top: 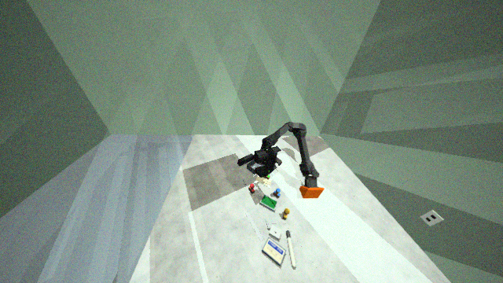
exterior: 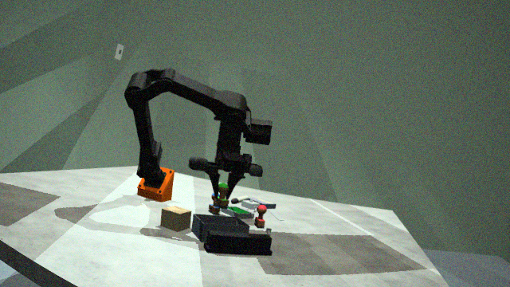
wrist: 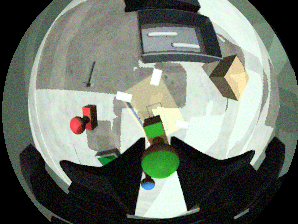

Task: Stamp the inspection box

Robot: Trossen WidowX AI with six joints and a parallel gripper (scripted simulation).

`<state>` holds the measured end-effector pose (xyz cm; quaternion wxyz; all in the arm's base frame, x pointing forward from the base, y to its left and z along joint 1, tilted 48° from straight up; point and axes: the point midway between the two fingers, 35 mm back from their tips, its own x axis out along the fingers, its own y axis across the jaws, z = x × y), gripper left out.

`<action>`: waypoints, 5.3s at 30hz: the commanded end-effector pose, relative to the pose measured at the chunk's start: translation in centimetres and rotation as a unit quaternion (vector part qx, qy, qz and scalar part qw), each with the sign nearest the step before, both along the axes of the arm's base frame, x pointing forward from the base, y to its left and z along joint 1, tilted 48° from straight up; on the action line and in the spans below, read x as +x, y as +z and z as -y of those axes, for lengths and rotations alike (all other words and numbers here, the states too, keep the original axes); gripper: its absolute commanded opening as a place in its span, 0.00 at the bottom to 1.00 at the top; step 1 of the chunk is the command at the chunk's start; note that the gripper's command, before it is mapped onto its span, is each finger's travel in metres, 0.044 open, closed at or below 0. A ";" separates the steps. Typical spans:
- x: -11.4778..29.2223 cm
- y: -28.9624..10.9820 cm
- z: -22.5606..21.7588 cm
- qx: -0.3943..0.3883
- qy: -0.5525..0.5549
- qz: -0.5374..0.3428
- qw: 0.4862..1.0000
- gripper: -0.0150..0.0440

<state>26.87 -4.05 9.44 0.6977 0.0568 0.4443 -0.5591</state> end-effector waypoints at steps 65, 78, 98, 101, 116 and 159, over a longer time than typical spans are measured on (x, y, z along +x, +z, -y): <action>-0.4 -2.8 3.3 -0.007 0.001 0.000 1.000 0.25; -0.4 -2.9 3.4 -0.008 0.001 0.000 1.000 0.25; -0.4 -3.1 3.7 -0.008 0.001 0.000 1.000 0.25; -0.4 -3.1 3.7 -0.008 0.001 0.000 1.000 0.25; -0.4 -3.1 3.7 -0.008 0.001 0.000 1.000 0.25; -0.4 -3.2 3.7 -0.008 0.001 0.000 1.000 0.25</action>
